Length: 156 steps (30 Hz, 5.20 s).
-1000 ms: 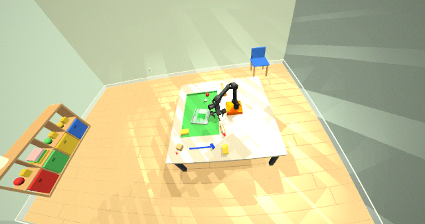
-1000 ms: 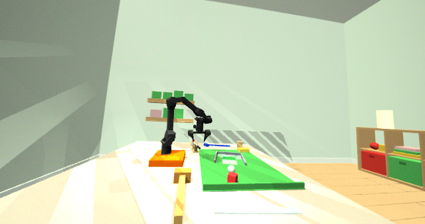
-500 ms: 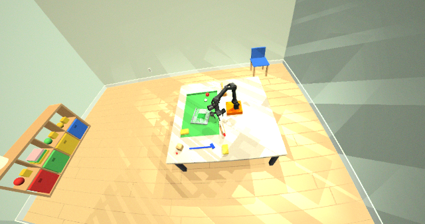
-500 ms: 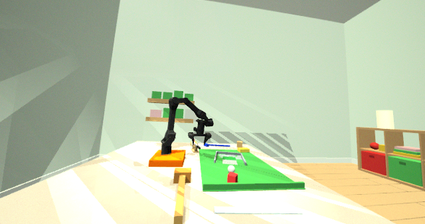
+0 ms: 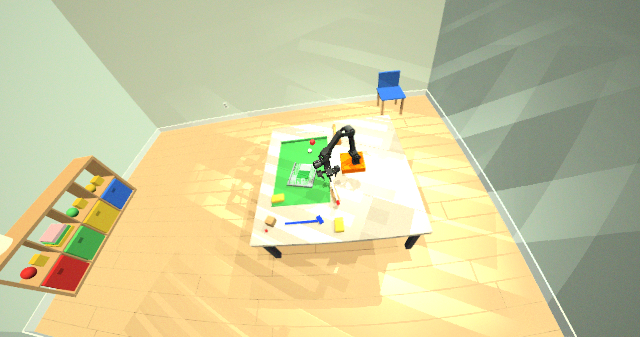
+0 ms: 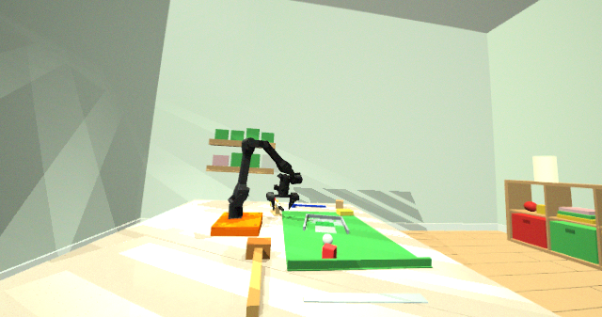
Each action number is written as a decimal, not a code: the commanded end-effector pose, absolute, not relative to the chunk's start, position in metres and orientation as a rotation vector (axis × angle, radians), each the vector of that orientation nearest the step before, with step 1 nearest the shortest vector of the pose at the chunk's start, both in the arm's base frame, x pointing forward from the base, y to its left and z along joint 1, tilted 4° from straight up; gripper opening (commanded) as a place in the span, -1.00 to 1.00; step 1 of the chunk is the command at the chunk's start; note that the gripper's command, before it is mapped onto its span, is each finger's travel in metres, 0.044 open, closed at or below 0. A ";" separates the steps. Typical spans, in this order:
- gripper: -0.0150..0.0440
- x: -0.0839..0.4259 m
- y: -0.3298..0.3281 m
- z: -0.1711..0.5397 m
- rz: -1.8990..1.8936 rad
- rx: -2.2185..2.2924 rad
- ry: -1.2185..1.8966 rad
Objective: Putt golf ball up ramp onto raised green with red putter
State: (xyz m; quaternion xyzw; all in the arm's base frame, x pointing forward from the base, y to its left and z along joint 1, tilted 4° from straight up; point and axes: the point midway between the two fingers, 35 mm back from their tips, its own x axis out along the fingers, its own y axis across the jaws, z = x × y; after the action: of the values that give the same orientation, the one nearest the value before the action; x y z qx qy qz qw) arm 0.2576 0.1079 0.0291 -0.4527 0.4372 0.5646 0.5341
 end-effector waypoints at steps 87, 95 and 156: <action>-0.49 0.284 -0.003 0.112 0.851 -0.745 1.291; -0.49 0.281 -0.046 0.117 0.672 -0.609 1.358; -0.49 0.140 -0.255 0.133 -0.372 0.236 1.546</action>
State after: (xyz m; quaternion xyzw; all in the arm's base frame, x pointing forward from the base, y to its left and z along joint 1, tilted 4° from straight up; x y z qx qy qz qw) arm 0.1411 -0.2537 0.1430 0.1017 0.6921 -0.1638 0.6955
